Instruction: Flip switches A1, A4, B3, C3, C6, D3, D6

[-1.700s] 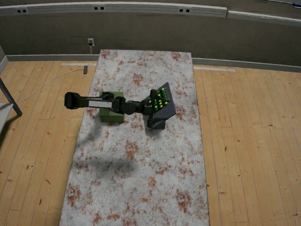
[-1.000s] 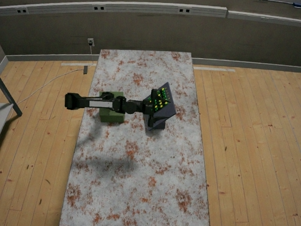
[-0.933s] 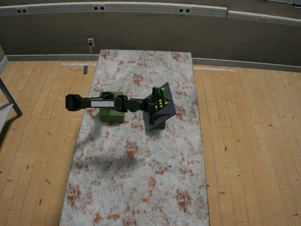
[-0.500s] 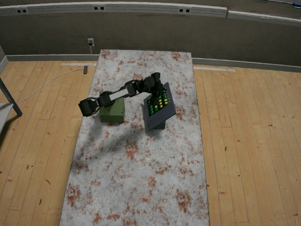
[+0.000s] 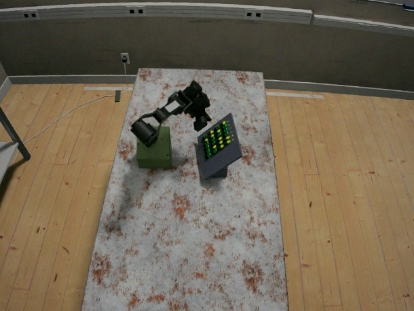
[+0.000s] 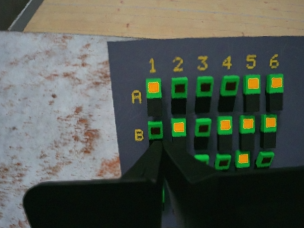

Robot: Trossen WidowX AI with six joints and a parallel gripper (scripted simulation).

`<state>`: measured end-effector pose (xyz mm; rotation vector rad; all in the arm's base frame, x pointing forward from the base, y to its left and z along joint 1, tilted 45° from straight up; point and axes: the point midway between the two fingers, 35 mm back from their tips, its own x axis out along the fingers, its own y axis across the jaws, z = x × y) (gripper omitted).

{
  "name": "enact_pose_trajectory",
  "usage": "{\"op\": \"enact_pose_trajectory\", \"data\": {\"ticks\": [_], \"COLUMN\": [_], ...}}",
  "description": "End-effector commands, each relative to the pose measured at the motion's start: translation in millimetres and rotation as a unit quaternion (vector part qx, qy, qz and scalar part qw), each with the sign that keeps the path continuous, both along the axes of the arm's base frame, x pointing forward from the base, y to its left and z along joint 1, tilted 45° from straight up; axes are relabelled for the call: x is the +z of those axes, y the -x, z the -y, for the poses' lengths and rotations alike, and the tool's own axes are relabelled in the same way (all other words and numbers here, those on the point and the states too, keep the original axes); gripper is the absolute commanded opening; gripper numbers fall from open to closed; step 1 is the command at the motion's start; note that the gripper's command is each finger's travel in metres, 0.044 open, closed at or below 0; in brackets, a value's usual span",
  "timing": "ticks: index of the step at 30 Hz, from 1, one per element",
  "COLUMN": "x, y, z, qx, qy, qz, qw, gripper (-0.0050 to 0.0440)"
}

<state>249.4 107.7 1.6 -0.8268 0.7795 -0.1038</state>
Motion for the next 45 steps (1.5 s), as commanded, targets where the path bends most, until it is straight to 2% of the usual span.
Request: {"op": "enact_pose_trajectory", "data": {"ticks": [1,7,17,22,38,45], "x": [1.4,-21.0,-20.4,-25.4,-31.5,-29.7], "y": [-3.3,-19.5,-26.2,-33.2,-48.1,-47.9], "z": [-6.7,11.4,9.7,13.2,15.3,14.5], "qx": [-0.002,0.006,0.007,0.007,0.007,0.008], "qy": [0.001,0.011,0.000,0.000,-0.005,-0.006], "qz": [0.009,-0.002,0.012,0.013,0.018,0.021], "qw": [1.000,1.000,1.000,1.000,1.000,1.000], "gripper": [0.0000,-0.0002,-0.0013,-0.0050,-0.0050,-0.0050]}}
